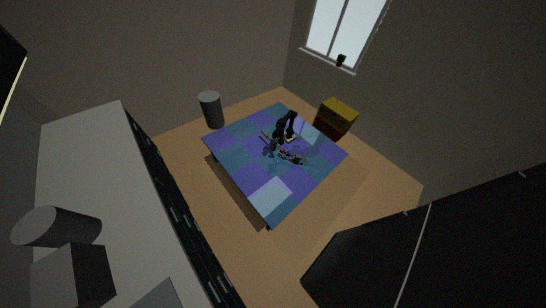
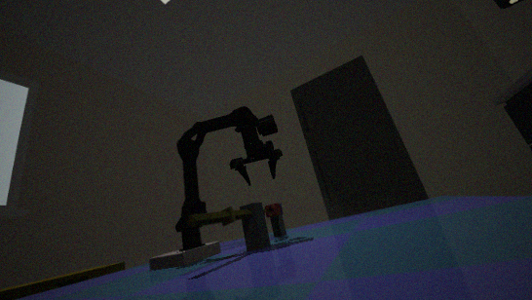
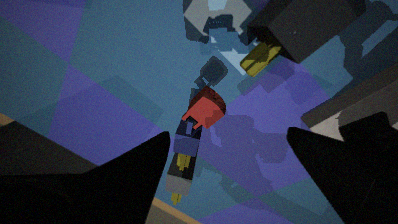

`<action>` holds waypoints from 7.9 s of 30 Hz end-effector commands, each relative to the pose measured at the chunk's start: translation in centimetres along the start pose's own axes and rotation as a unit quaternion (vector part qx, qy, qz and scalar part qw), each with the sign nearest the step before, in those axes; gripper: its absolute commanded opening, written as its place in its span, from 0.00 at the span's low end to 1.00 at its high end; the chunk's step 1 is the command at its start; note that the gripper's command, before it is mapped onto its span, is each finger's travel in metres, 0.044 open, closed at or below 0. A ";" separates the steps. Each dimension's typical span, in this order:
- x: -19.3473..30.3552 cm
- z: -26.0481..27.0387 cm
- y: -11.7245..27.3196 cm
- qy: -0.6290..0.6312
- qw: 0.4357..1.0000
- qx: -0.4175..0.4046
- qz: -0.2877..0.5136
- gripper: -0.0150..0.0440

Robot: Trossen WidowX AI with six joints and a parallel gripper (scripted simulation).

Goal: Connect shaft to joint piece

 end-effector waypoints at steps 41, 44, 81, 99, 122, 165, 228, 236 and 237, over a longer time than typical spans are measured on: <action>-13.6 -17.0 0.5 -0.294 0.951 -0.096 0.031 1.00; -15.6 -21.3 1.5 -0.260 0.962 -0.084 0.012 1.00; -14.8 -24.3 -5.1 -0.372 0.916 -0.034 -0.149 1.00; -15.5 -24.4 -7.5 -0.372 0.916 -0.034 -0.149 0.96; -15.5 -24.4 -7.5 -0.372 0.916 -0.034 -0.149 0.43; -15.5 -24.4 -7.4 -0.371 0.916 -0.034 -0.149 0.37; -15.5 -24.4 -7.4 -0.371 0.916 -0.034 -0.149 0.37; -15.5 -24.4 -7.4 -0.371 0.916 -0.034 -0.149 0.37; -15.5 -24.4 -7.4 -0.371 0.916 -0.034 -0.149 0.37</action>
Point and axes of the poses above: the point midway between the two fingers, 35 mm back from their tips, its own y axis back along the fingers, its own z axis across the jaws, x = y × z, the point moved 10 cm from there along y, back along the fingers, and after that the axes turned 8 degrees about y, right-handed, at the moved point
